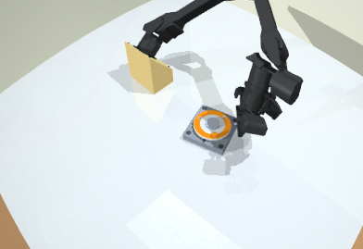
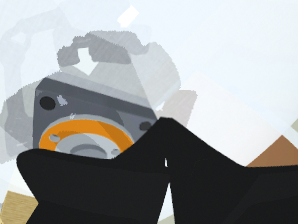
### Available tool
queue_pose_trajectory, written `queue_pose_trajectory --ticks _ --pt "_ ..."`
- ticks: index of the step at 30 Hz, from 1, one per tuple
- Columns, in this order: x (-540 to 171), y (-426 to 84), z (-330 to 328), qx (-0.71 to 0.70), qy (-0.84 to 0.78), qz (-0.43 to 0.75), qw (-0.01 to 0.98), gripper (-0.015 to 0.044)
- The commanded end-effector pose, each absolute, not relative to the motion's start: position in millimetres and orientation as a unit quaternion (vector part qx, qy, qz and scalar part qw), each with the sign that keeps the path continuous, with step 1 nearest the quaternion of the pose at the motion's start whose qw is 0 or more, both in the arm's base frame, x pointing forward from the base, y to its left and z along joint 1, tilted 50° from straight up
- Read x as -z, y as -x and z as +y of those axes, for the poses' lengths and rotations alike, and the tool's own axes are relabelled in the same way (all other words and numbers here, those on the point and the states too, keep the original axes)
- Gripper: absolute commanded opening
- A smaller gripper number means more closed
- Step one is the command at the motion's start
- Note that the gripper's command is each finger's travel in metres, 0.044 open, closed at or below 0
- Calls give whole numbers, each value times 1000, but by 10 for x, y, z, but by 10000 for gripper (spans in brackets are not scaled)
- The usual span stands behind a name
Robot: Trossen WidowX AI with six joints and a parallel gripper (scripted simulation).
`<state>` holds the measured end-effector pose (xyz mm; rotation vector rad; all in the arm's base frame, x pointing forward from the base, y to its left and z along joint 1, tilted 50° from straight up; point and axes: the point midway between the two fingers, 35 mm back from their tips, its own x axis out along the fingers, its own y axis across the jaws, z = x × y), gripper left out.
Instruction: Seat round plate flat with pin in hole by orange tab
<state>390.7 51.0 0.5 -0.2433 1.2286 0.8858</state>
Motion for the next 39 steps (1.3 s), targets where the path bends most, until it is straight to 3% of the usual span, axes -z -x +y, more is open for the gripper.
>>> queue_pose_trajectory --ticks 1,5,25,39 --pt "107 -3636 242 -371 -101 621 683 0" --pt "94 -3501 62 -336 -253 642 641 0" --pt "395 -3479 435 -337 -254 642 641 0" --pt "507 -3394 337 -337 -254 642 641 0"
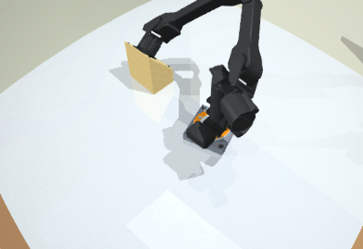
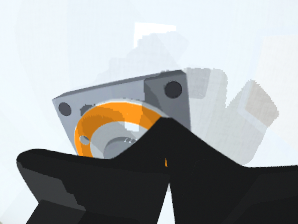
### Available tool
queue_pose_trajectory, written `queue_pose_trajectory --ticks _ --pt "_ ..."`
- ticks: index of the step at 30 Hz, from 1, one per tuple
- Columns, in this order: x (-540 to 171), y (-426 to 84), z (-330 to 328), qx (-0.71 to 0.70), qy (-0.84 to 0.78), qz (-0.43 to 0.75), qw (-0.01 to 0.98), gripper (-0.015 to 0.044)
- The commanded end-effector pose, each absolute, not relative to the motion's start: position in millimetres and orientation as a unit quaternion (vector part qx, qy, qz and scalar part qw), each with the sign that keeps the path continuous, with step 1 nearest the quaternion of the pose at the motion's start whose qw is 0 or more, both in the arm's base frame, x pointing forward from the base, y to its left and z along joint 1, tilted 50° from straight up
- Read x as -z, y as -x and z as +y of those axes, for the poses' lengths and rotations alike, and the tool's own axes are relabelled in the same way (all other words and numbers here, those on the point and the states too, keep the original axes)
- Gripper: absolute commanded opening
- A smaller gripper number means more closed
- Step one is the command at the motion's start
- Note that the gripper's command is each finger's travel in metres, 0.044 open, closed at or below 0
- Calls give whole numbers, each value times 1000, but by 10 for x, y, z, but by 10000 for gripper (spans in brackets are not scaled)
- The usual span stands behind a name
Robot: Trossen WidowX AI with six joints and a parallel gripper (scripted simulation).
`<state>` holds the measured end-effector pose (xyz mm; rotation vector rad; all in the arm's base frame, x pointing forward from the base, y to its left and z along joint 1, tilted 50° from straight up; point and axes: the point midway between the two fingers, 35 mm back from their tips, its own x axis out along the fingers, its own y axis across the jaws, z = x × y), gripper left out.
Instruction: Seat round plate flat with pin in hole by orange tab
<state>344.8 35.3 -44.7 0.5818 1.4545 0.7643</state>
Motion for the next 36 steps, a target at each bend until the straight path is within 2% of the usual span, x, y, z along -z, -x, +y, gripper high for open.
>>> queue_pose_trajectory --ticks 1,28,36 --pt "513 -3387 331 -337 -254 642 641 0" --pt "613 -3246 234 -336 -254 642 641 0" --pt "351 -3268 -70 -336 -253 642 641 0"
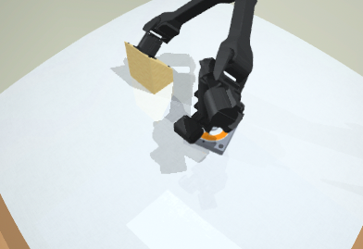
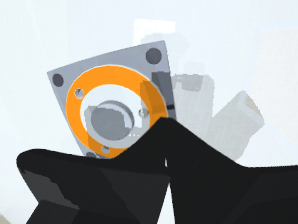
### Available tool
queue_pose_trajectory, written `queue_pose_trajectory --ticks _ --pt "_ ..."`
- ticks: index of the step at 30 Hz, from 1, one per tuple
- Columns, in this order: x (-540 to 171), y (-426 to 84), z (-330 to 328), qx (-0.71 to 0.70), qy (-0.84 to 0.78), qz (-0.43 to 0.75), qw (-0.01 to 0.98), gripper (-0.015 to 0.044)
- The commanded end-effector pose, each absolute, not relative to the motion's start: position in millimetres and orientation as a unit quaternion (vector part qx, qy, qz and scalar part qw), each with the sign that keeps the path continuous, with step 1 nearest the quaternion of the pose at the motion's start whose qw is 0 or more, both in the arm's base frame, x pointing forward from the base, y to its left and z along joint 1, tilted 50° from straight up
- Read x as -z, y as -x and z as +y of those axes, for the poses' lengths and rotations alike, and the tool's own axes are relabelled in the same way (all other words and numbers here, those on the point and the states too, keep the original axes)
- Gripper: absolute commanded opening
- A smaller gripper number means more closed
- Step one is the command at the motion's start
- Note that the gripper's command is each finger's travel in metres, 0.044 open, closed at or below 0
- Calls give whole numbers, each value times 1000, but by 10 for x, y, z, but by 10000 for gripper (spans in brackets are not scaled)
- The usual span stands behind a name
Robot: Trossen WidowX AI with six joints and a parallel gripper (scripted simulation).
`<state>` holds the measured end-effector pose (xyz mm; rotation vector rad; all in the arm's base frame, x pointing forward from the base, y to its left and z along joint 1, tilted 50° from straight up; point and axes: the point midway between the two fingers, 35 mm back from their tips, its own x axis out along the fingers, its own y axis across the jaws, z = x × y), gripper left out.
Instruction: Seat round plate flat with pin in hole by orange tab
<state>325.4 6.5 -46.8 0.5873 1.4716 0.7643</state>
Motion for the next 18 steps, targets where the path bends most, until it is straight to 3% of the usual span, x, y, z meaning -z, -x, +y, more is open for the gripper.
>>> queue_pose_trajectory --ticks 1,18 --pt "322 -3266 -104 -336 -253 642 641 0" --pt "369 -3272 -62 -333 -257 642 641 0"
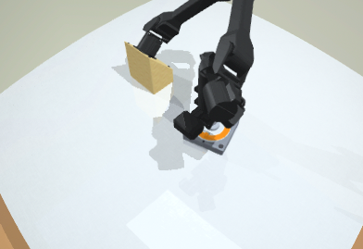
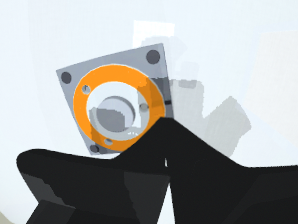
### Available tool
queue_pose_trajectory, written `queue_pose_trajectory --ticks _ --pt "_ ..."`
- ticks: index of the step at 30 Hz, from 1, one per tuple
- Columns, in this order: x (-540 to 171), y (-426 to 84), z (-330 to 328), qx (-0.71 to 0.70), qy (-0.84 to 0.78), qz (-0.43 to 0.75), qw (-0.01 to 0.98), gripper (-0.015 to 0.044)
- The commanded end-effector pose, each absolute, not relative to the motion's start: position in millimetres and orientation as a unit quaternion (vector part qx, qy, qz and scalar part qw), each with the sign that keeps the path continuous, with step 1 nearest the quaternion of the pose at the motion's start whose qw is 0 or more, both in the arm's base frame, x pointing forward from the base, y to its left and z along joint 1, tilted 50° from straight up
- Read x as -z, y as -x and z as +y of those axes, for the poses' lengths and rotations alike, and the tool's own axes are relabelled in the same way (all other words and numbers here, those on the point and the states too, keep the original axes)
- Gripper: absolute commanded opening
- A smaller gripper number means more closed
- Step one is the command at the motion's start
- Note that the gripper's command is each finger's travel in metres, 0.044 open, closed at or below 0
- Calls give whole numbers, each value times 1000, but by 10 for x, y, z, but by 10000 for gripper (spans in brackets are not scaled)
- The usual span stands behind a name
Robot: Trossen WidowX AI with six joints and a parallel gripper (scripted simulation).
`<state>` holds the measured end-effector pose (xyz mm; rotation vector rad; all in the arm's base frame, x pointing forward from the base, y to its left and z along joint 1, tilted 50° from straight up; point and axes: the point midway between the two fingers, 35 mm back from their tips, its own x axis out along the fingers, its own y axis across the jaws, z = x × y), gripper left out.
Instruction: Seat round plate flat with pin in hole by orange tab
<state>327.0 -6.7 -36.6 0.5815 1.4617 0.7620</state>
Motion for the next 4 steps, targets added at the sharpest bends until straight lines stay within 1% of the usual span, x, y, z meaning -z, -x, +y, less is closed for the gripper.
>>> queue_pose_trajectory --ticks 1,4 --pt "369 -3272 -62 -333 -257 642 641 0" --pt "369 -3272 -62 -333 -257 642 641 0"
